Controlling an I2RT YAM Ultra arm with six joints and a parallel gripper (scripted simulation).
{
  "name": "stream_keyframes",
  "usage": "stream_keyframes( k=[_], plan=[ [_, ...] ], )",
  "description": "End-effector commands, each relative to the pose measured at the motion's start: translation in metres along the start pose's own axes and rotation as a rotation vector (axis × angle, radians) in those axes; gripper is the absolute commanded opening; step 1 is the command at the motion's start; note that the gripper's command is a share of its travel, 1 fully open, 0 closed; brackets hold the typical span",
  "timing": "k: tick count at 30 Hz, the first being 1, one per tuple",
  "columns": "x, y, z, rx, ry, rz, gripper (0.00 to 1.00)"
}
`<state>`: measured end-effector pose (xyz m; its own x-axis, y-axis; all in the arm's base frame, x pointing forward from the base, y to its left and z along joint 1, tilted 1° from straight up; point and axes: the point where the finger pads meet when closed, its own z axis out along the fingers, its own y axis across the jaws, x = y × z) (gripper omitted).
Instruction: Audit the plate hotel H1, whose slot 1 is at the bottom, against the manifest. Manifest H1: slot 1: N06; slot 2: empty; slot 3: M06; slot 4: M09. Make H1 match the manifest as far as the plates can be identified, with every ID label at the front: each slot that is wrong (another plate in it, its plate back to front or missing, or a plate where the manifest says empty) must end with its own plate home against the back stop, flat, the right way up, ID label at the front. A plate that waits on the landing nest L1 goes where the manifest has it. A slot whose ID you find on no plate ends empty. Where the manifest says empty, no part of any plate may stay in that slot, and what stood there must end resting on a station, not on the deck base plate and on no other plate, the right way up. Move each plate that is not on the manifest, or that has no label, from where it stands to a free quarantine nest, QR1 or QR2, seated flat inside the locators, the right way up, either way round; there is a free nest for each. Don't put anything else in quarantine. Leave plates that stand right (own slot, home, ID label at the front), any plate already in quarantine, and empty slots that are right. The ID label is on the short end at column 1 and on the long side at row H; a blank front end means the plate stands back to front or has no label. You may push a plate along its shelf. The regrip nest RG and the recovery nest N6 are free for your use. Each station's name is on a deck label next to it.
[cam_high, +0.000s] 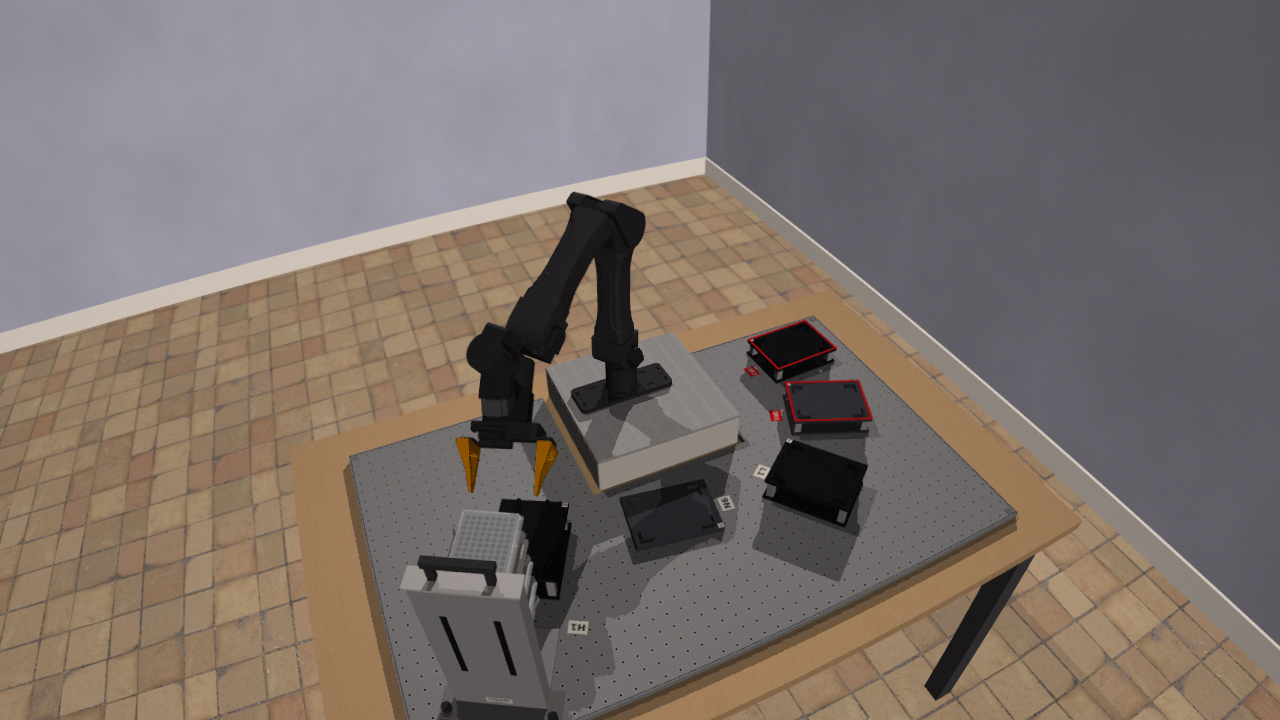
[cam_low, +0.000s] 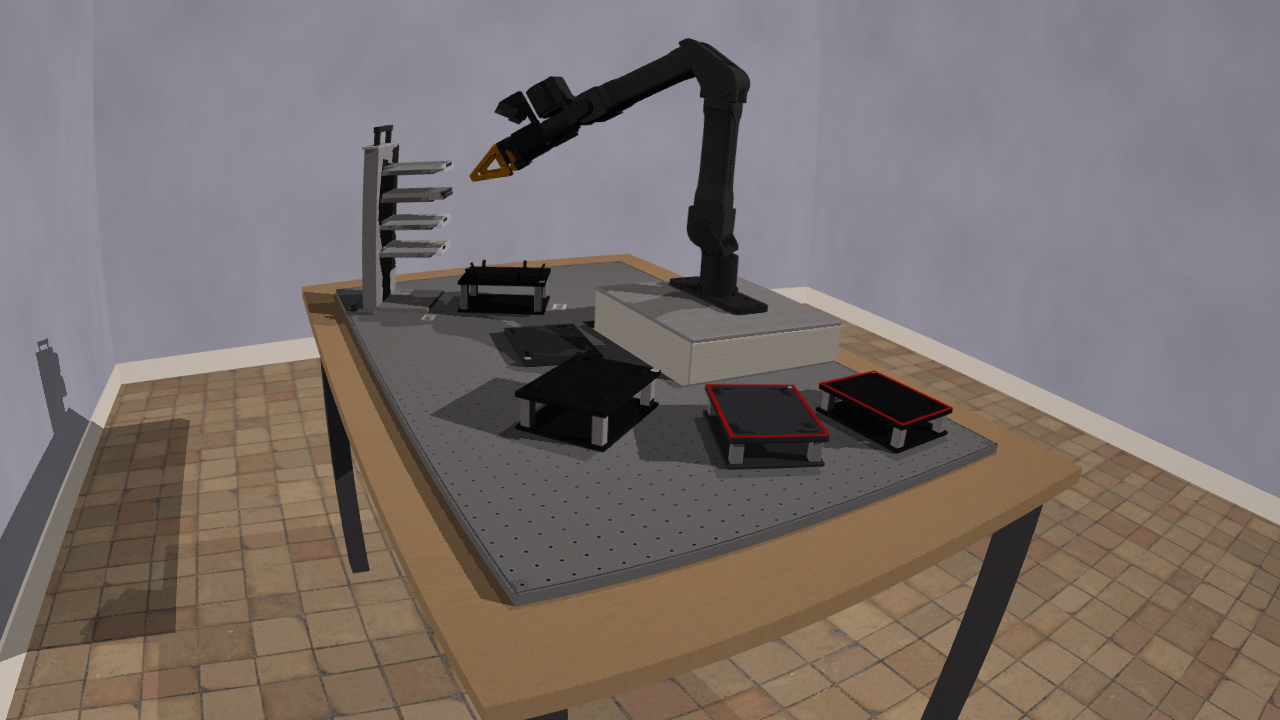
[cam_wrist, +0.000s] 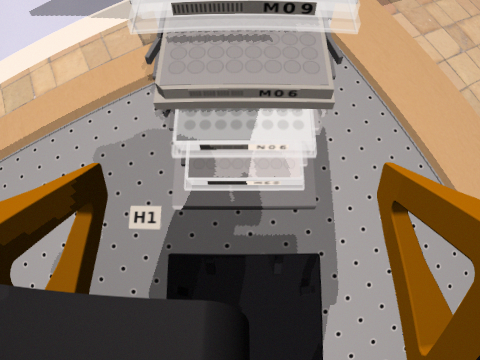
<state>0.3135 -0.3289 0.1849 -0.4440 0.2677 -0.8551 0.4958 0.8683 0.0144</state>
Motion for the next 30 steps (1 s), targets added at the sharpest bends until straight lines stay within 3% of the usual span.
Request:
stream_keyframes(
  k=[1,18,20,23,25,26,28,30],
  plan=[
    [-0.031,-0.003,-0.011,0.018,-0.078,-0.025,1.0],
    [-0.03,-0.005,-0.014,0.021,-0.079,-0.024,1.0],
    [-0.007,-0.003,-0.012,0.011,-0.037,-0.011,1.0],
    [0.0,-0.002,-0.017,0.007,-0.02,-0.006,1.0],
    [0.0,-0.002,-0.017,0.007,-0.02,-0.006,1.0],
    [-0.025,-0.005,-0.022,0.018,-0.079,-0.033,1.0],
    [-0.003,-0.003,-0.021,0.012,-0.04,-0.015,1.0],
    [0.003,-0.002,-0.023,0.007,-0.023,-0.007,1.0]
  ],
)
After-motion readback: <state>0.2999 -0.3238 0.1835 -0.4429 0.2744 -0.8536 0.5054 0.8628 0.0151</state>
